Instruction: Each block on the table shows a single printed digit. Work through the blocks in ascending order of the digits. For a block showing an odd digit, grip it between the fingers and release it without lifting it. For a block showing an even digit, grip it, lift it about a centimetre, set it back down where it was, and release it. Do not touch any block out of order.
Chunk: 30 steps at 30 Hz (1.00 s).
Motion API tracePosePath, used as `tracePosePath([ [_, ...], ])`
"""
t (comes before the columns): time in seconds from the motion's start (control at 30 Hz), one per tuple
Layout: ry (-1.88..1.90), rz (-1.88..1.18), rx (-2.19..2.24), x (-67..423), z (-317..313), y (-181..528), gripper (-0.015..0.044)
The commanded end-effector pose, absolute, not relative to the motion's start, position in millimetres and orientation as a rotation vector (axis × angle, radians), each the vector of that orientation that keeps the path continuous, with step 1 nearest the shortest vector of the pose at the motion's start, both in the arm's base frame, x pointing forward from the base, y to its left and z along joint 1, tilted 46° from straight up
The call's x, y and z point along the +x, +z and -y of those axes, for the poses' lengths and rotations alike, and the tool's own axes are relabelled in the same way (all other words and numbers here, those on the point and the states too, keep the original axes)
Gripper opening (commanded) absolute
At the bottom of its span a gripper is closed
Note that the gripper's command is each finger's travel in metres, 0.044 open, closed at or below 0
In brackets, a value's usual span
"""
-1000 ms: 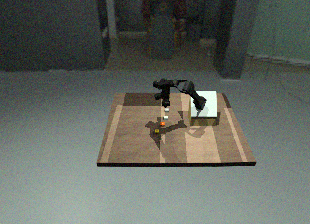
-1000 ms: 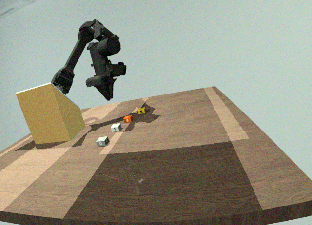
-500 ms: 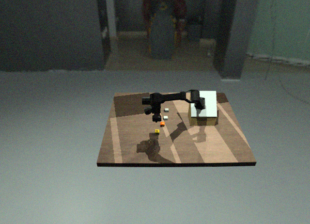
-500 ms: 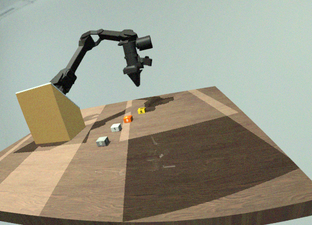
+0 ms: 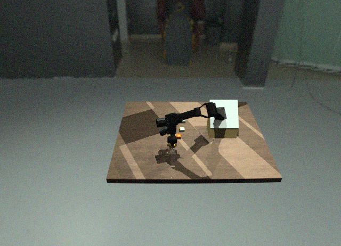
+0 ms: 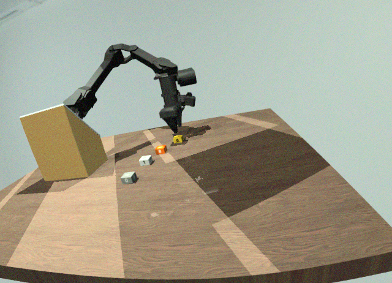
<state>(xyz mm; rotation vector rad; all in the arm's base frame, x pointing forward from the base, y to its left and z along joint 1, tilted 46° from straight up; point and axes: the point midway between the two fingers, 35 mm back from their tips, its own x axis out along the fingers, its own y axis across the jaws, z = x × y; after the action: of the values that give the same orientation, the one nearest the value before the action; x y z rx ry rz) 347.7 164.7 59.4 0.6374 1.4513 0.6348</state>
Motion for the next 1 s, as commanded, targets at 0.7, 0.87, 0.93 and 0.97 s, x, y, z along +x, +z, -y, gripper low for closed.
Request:
tracePosePath([
  [0.7, 0.628, -1.449, 0.641, 349.0, -189.8, 34.5, 0.04],
  [0.87, 0.628, -1.449, 0.641, 349.0, -189.8, 34.5, 0.0269],
  [0.93, 0.628, -1.449, 0.641, 349.0, -189.8, 34.5, 0.0216],
  [0.97, 0.628, -1.449, 0.641, 349.0, -189.8, 34.5, 0.019],
])
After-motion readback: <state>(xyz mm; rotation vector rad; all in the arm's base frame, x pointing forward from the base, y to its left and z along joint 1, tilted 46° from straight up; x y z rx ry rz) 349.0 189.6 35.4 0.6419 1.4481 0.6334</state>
